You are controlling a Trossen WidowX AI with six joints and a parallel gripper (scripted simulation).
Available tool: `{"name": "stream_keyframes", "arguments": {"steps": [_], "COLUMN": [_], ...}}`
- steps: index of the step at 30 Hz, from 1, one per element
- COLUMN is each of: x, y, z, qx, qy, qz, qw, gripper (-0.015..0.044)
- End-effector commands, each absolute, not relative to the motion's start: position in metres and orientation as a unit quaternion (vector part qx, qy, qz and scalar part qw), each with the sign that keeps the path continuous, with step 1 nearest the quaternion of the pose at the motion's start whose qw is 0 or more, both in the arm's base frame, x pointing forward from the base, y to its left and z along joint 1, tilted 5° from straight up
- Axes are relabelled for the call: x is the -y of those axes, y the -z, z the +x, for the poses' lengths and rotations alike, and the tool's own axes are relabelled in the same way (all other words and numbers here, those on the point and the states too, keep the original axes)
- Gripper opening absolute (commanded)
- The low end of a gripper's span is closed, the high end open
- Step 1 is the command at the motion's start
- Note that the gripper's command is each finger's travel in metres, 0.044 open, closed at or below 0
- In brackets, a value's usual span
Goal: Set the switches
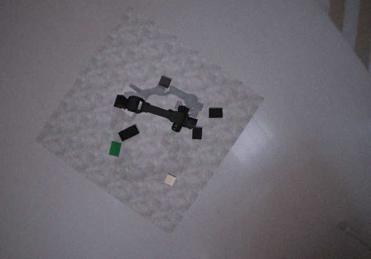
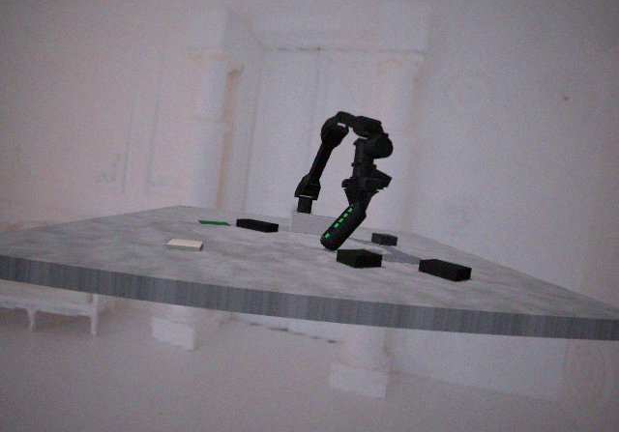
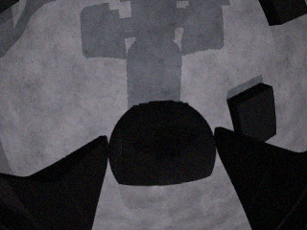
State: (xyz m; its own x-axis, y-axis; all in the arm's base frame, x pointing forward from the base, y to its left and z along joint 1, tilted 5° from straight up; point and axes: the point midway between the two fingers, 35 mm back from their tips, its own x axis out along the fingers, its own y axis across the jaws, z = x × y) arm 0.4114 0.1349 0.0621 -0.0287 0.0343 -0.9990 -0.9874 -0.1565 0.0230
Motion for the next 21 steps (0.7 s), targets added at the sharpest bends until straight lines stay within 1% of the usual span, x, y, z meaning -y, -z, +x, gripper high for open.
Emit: {"name": "stream_keyframes", "arguments": {"steps": [1,21], "x": [-0.135,-0.148], "y": [-0.055,-0.047], "z": [0.409,0.407], "qx": [-0.464,-0.464], "qy": [-0.554,-0.555], "qz": [-0.517,-0.517], "qw": [0.459,0.459], "gripper": [0.0338,0.0338]}}
